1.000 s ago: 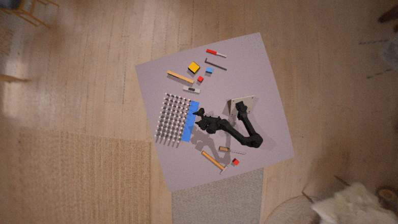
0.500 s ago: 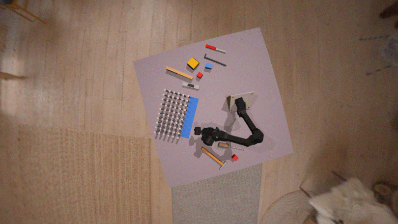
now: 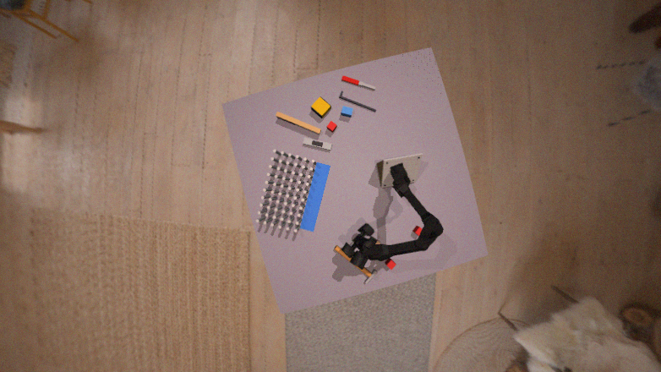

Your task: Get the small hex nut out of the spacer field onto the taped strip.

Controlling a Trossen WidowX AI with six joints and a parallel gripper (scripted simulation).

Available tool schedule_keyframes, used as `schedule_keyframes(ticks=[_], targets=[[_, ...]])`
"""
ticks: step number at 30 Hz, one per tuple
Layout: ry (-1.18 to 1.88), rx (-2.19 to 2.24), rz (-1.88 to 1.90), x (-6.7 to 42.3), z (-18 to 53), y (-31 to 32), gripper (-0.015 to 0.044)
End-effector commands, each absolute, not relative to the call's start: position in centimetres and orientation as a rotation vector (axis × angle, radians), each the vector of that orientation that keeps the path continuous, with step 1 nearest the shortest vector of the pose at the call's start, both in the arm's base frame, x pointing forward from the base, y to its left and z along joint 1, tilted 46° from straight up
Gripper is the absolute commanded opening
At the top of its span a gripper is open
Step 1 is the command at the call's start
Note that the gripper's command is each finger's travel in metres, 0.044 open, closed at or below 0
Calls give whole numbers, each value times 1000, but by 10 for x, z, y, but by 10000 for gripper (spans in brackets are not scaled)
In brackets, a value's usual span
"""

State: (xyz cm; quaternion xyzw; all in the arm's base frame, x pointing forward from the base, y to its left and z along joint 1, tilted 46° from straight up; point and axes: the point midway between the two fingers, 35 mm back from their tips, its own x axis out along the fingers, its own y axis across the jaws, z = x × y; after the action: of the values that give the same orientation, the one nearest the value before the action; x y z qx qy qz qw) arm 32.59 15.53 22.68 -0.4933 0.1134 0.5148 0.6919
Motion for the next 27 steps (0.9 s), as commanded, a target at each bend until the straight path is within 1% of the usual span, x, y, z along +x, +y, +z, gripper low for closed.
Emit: schedule_keyframes(ticks=[1, 4, 6, 27], targets=[[-9, -1342, 1388, 275, 268, 191, 440], [-145, -1438, 1492, 249, 284, 203, 440], [-194, -1468, 1526, 239, 290, 207, 440], [-194, -1469, 1526, 242, 288, 204, 440]])
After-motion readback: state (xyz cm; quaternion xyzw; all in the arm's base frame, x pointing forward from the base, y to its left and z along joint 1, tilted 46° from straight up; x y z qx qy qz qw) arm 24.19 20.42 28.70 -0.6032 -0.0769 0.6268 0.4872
